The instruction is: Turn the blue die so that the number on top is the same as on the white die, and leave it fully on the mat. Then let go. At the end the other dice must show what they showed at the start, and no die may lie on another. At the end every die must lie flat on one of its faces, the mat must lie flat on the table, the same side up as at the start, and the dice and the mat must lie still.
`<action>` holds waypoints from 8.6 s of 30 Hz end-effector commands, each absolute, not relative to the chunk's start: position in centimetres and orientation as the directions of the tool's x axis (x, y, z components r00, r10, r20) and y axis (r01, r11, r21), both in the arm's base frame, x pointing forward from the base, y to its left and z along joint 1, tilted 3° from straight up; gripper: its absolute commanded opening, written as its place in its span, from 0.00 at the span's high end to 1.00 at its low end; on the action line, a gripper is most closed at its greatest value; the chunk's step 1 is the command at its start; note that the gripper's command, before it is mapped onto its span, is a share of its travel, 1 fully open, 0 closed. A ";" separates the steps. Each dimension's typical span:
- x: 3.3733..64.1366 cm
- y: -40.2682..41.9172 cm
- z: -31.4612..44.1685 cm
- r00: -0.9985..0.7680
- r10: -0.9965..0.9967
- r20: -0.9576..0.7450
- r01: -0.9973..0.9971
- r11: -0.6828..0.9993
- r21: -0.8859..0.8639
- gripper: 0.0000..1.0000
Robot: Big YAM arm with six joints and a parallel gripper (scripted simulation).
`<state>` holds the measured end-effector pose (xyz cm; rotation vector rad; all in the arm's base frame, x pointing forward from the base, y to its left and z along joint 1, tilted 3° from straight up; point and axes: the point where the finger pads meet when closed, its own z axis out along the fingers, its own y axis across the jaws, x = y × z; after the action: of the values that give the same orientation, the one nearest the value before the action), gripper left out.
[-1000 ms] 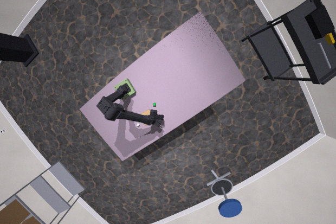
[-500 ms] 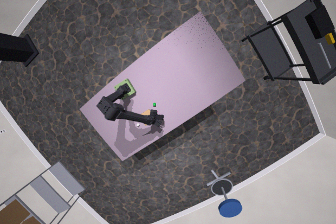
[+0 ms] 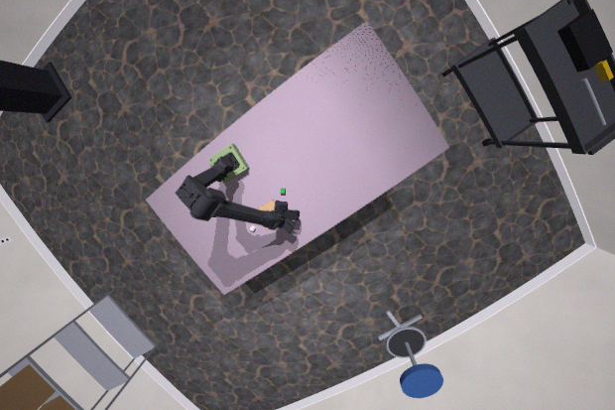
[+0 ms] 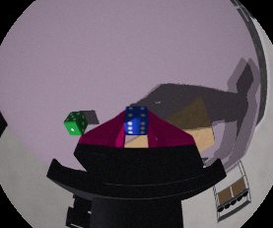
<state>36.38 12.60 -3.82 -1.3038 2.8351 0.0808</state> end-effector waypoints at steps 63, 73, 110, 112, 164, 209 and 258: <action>39.4 1.9 5.9 -0.973 -0.034 -0.229 -0.049 0.997 0.059 0.80; 39.4 1.8 5.9 -0.811 -0.002 -0.585 -0.046 0.997 0.061 0.80; 39.0 2.2 4.2 -0.446 0.031 -0.895 -0.057 0.996 0.063 0.80; 39.1 2.3 3.6 -0.445 0.033 -0.895 -0.056 0.996 0.065 0.80; 39.3 2.6 -1.4 -0.430 0.032 -0.902 -0.059 0.996 0.064 0.80; 39.1 2.7 -2.8 -0.436 0.032 -0.899 -0.058 0.996 0.064 0.80; 39.1 2.7 -2.8 -0.436 0.032 -0.899 -0.059 0.996 0.064 0.61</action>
<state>38.44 2.03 -3.88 -0.0131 2.0646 0.0862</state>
